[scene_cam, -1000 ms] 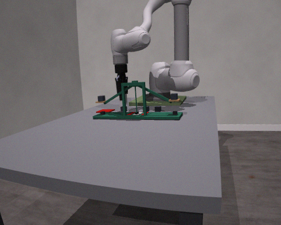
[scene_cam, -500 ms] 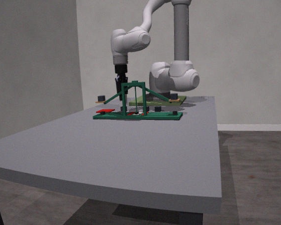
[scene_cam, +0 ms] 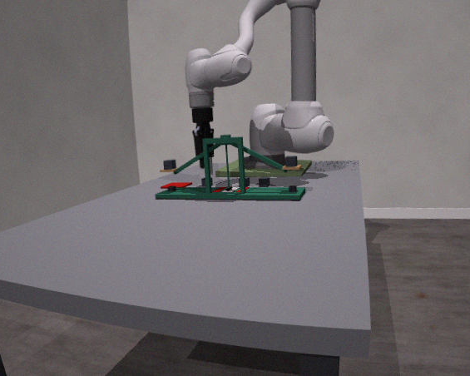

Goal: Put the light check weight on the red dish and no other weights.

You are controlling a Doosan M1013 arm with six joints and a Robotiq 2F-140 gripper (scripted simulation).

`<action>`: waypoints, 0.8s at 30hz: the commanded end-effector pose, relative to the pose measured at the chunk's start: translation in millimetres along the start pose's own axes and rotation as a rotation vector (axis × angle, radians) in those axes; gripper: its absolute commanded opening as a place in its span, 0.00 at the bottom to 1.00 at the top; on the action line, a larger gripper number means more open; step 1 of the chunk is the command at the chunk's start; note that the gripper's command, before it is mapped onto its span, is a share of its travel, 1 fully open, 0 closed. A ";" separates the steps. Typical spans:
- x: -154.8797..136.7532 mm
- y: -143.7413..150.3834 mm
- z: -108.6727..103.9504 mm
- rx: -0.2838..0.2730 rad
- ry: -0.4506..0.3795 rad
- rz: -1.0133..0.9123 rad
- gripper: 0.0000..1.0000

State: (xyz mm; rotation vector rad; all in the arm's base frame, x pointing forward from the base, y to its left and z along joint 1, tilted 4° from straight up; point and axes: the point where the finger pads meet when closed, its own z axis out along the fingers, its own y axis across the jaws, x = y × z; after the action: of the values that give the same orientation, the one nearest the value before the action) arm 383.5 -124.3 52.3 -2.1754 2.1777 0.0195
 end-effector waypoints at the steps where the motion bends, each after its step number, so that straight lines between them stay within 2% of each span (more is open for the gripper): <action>1: 0.0 0.0 0.0 0.000 0.000 0.000 0.35; 15: 0.0 0.0 0.7 0.000 0.000 0.000 0.35; 24: 0.0 0.0 13.9 0.000 0.000 0.000 0.35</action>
State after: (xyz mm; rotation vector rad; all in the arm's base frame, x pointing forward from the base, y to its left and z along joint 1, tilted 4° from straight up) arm 383.7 -123.9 44.3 -2.1754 2.1777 0.0197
